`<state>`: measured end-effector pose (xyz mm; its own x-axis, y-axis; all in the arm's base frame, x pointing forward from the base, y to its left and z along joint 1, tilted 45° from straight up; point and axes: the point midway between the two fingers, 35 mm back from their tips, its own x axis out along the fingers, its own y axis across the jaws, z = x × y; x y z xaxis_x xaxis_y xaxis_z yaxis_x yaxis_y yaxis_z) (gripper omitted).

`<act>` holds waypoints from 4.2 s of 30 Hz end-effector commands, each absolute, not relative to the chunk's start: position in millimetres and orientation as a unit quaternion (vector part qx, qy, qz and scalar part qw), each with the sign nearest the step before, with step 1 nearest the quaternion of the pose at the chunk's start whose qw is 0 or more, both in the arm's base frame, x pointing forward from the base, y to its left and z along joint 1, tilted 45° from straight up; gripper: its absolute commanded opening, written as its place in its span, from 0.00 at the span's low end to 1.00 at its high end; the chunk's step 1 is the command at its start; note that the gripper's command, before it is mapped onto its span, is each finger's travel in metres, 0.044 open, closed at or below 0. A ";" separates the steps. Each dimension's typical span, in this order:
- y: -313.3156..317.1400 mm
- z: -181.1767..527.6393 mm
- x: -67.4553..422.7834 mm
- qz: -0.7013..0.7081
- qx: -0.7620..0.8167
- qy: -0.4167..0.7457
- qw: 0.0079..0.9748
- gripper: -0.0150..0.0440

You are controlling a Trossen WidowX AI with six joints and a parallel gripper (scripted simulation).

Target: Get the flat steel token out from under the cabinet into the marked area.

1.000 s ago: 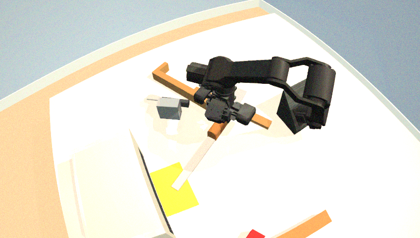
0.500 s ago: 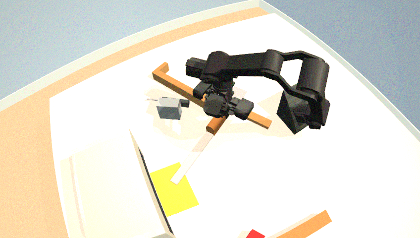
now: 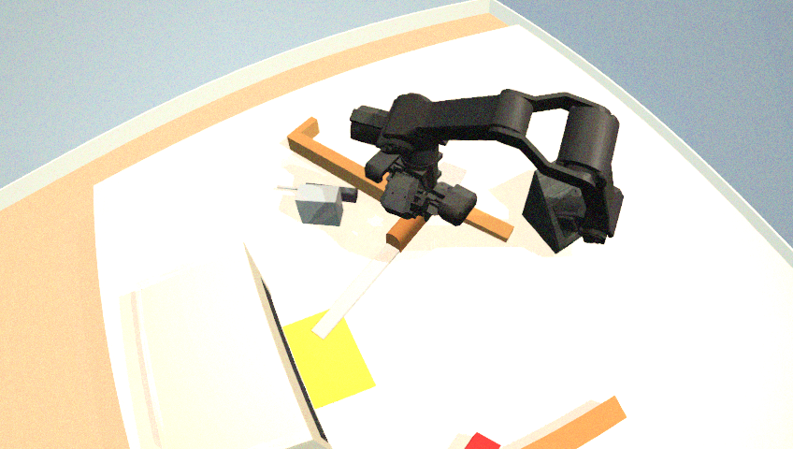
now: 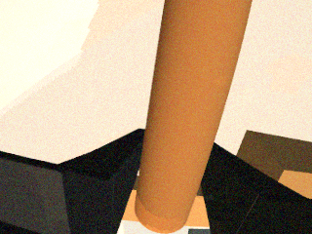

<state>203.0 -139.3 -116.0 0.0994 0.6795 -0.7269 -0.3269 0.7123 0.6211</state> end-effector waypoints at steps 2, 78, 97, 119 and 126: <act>-140.0 -115.9 202.9 0.335 0.167 0.580 0.723 0.25; -139.6 -118.9 207.0 0.280 0.232 0.609 0.705 0.25; -140.6 -115.1 237.7 0.269 0.246 0.613 0.701 0.25; -141.5 -111.0 269.6 0.268 0.249 0.613 0.700 0.25; -141.7 -109.8 279.0 0.268 0.249 0.613 0.700 0.25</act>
